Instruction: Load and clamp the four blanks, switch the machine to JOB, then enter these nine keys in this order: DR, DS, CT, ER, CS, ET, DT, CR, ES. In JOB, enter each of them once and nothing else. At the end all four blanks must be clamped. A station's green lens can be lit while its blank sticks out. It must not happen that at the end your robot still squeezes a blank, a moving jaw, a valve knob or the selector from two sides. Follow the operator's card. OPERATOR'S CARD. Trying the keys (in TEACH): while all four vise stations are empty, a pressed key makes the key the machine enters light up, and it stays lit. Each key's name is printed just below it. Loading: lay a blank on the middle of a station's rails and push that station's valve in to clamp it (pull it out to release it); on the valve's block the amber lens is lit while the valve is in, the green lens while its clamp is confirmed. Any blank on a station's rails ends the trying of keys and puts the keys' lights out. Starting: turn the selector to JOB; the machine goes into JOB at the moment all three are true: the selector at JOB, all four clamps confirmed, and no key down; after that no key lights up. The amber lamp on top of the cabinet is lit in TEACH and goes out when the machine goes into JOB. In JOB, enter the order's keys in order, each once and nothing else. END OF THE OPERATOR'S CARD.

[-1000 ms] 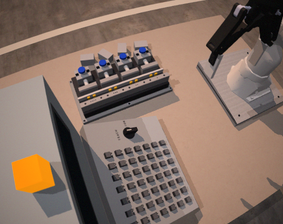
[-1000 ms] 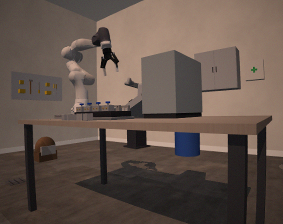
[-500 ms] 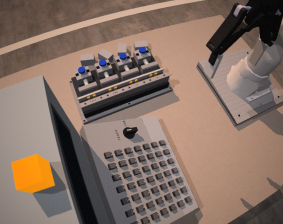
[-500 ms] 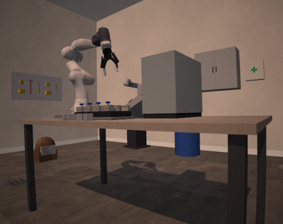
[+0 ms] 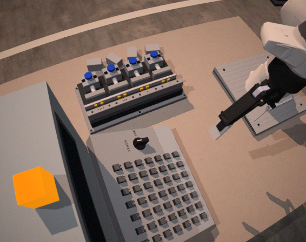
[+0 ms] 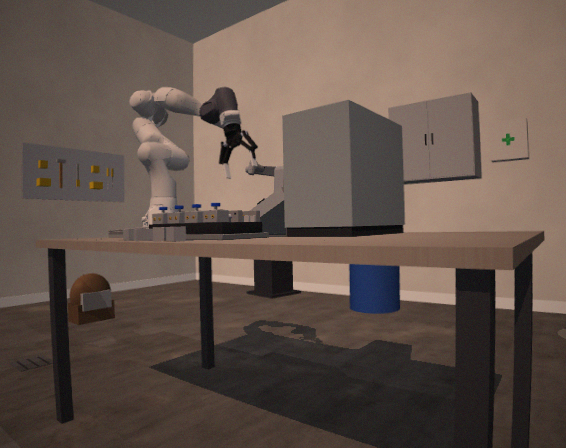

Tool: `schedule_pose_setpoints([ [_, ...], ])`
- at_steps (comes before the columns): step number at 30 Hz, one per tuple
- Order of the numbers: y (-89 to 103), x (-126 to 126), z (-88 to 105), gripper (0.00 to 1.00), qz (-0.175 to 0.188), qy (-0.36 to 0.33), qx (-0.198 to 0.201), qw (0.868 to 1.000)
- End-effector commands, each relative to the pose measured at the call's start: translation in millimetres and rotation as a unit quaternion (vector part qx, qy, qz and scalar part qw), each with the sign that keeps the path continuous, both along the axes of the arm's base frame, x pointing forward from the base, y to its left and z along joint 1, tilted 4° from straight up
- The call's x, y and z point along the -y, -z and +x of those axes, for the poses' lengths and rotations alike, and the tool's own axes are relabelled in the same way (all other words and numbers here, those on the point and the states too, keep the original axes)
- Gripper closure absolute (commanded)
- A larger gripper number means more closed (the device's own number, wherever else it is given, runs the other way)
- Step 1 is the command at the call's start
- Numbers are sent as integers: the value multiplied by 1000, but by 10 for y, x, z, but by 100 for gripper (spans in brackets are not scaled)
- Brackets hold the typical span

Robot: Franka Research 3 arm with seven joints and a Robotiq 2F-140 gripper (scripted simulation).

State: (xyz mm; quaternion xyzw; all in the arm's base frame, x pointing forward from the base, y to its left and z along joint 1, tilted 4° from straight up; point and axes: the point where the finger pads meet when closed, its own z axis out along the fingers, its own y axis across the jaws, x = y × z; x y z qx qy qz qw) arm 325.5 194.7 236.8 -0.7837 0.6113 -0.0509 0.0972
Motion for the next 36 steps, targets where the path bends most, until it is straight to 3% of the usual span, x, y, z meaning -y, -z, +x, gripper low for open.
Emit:
schedule_pose_setpoints([
  [1,78,-293,536,0,28,53,89,994],
  [2,207,-418,625,0,27,54,93,994],
  [5,309,-572,785,0,26,55,97,993],
  [6,342,-619,842,100,26,55,97,993],
  [12,446,-880,1287,100,26,55,97,993],
  [36,446,-880,1287,100,26,55,97,993],
])
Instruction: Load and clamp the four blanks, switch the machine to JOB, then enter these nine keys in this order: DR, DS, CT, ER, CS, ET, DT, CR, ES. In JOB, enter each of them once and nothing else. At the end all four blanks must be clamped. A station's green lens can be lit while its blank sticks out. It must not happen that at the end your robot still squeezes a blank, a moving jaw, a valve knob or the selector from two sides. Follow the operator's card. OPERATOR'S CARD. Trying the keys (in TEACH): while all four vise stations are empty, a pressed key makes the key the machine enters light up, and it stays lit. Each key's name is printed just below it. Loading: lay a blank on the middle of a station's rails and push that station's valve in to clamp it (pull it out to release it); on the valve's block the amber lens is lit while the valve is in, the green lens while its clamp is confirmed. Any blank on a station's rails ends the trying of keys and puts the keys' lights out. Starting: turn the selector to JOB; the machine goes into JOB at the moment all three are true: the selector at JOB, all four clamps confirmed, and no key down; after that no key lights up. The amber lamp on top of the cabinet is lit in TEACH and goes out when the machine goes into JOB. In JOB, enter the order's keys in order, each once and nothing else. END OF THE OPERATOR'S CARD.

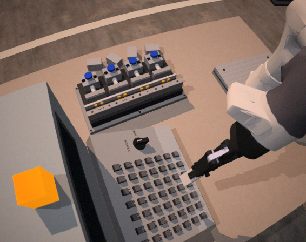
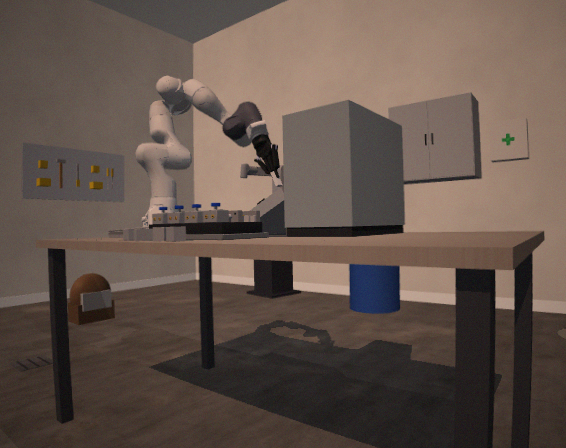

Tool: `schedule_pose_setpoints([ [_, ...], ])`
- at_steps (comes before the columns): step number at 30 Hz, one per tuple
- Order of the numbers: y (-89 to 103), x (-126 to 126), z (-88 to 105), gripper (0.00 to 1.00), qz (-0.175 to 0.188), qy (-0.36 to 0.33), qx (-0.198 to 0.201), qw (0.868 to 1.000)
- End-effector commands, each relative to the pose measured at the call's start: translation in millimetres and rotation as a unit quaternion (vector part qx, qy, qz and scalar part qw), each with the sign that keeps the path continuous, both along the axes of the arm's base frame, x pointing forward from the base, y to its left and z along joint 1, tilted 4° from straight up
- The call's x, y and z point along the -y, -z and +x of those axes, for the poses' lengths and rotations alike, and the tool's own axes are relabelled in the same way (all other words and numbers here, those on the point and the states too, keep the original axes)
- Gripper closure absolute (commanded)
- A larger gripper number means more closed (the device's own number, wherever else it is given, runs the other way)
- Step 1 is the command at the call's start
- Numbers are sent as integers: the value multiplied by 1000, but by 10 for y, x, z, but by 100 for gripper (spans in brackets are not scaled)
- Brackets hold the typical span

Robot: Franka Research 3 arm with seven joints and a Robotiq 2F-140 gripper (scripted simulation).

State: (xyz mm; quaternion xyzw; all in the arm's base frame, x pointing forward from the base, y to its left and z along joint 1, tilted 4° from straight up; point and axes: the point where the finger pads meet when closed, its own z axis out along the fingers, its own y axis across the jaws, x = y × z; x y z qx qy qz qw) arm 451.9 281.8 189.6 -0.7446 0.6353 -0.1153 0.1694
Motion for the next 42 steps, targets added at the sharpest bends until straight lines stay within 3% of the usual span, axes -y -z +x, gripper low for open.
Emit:
schedule_pose_setpoints([
  [1,-26,-10,23,100,5,9,3,1000],
  [6,21,-15,43,100,5,9,3,1000],
  [14,560,-78,276,100,5,9,3,1000],
  [42,805,-108,382,100,5,9,3,1000],
])
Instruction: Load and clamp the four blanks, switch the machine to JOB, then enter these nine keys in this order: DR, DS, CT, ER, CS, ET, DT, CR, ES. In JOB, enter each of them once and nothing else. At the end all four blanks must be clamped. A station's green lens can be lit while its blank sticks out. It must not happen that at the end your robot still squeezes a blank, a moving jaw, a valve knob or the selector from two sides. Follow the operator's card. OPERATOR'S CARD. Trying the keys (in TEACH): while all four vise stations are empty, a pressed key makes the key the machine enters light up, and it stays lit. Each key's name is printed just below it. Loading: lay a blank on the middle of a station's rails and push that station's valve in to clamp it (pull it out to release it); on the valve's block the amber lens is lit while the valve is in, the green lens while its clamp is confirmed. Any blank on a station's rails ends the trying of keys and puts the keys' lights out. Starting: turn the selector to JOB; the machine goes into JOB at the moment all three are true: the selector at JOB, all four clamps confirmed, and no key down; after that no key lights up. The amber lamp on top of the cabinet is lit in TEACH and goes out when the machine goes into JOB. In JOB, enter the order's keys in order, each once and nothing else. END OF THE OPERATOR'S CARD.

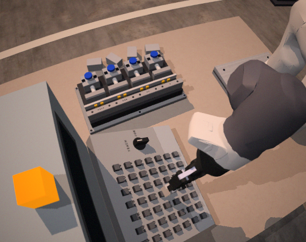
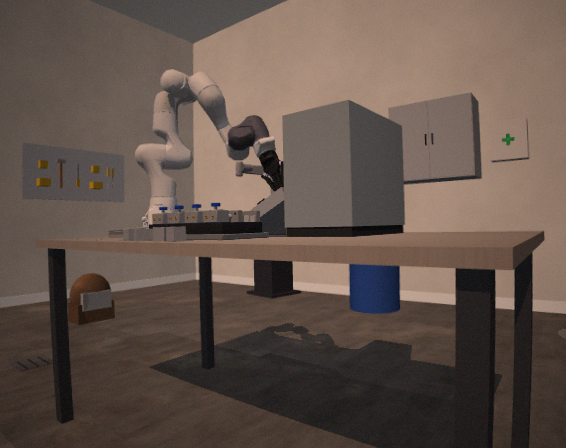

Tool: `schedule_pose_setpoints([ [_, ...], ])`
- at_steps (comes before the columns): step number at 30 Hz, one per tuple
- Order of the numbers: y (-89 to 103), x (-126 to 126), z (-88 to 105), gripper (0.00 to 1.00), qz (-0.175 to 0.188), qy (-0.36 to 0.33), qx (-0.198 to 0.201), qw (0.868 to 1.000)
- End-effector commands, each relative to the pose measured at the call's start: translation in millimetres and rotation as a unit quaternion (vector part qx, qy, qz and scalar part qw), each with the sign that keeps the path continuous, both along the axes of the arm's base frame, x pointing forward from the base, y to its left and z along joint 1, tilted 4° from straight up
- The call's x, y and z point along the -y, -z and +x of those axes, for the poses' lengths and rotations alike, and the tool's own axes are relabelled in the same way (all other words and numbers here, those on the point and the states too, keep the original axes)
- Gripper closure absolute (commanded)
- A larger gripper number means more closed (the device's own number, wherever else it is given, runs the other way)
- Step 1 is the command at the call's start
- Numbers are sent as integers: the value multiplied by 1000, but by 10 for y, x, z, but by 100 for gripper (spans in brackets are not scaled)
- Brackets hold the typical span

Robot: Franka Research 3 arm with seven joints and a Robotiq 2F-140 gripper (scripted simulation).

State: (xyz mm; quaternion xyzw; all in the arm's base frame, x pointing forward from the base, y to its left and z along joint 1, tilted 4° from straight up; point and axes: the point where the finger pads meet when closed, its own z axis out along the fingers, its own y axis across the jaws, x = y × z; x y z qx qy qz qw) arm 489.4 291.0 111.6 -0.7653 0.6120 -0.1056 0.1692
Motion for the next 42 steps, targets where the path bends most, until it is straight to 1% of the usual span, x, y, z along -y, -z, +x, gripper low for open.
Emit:
schedule_pose_setpoints([
  [1,30,-16,9,100,5,41,8,999],
  [27,37,-17,12,100,5,41,8,999],
  [42,82,-22,32,100,5,41,8,999],
])
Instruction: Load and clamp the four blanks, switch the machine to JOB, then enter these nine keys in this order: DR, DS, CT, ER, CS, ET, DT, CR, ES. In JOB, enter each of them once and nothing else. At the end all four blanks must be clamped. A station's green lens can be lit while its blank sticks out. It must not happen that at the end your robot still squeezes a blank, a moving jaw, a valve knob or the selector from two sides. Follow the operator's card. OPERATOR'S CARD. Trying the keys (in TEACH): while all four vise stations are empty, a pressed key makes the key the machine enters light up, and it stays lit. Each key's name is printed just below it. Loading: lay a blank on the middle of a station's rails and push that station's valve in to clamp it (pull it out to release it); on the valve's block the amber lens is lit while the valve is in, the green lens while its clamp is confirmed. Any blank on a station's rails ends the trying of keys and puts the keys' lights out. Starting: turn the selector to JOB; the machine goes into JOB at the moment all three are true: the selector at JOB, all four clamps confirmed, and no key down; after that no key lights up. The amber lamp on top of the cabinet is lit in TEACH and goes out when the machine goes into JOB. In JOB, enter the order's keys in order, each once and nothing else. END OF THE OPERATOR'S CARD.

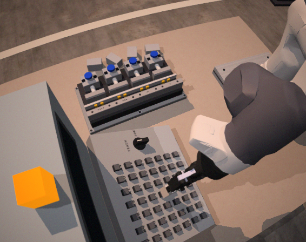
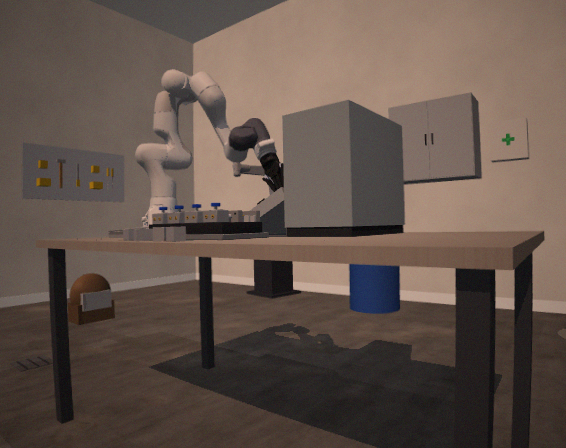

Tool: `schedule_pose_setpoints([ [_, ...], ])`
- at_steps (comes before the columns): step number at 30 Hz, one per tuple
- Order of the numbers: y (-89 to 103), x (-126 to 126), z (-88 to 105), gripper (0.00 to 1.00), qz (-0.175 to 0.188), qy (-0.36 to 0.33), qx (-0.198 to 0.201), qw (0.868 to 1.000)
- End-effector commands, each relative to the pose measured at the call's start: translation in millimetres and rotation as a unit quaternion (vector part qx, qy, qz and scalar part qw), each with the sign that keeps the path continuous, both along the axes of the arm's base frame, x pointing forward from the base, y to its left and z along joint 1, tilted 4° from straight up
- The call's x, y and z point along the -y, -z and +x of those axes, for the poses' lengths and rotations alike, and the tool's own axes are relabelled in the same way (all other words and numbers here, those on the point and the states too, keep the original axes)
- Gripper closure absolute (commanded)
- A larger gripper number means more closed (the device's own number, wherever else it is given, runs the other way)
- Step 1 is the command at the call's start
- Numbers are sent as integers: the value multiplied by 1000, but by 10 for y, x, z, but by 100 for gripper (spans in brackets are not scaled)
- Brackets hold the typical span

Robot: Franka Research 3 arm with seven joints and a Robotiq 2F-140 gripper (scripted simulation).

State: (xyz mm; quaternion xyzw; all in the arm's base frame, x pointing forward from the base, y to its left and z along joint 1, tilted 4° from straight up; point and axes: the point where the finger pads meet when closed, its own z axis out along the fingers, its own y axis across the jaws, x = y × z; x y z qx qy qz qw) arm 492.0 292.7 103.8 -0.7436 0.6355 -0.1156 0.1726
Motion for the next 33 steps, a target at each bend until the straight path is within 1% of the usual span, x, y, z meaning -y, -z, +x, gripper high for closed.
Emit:
schedule_pose_setpoints([
  [1,10,-6,8,100,2,9,0,1000],
  [15,77,-14,37,100,2,9,0,1000],
  [33,88,-15,42,100,2,9,0,1000],
])
